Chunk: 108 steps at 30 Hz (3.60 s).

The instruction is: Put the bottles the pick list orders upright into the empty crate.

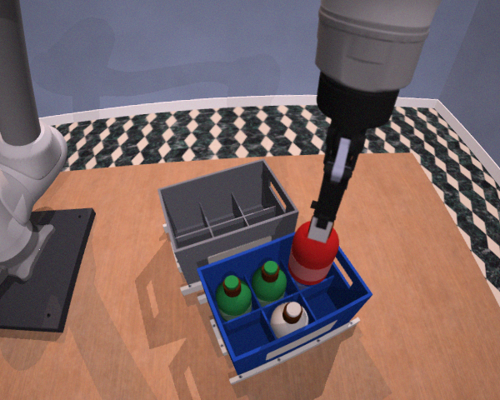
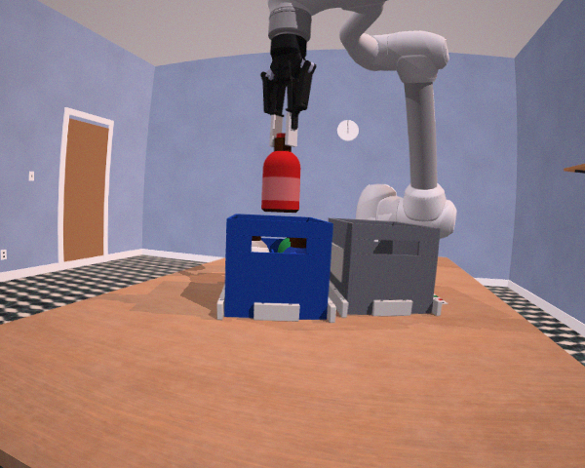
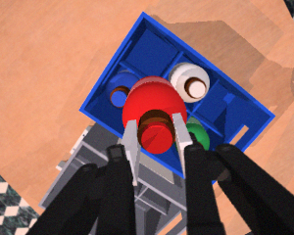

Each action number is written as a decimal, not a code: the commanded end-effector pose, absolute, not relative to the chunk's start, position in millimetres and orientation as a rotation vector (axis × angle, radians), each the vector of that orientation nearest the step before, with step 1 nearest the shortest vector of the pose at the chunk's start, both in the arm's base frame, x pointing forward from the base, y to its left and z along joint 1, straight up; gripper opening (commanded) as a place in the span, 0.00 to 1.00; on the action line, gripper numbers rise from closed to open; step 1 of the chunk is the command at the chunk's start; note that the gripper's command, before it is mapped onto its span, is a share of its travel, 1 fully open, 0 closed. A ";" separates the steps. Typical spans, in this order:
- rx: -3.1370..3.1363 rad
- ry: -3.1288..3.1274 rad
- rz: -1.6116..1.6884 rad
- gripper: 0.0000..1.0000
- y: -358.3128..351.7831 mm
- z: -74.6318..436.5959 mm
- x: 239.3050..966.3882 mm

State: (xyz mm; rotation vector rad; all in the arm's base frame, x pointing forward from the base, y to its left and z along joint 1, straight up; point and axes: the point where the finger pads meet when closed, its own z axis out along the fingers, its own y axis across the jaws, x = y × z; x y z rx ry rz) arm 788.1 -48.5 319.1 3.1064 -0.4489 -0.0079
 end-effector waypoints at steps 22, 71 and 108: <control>3.107 -0.449 -0.007 0.00 -33.0 319.5 745.4; 3.107 -0.449 -0.007 0.00 -3.5 319.8 664.6; 3.107 -0.449 -0.007 0.00 19.1 320.1 602.6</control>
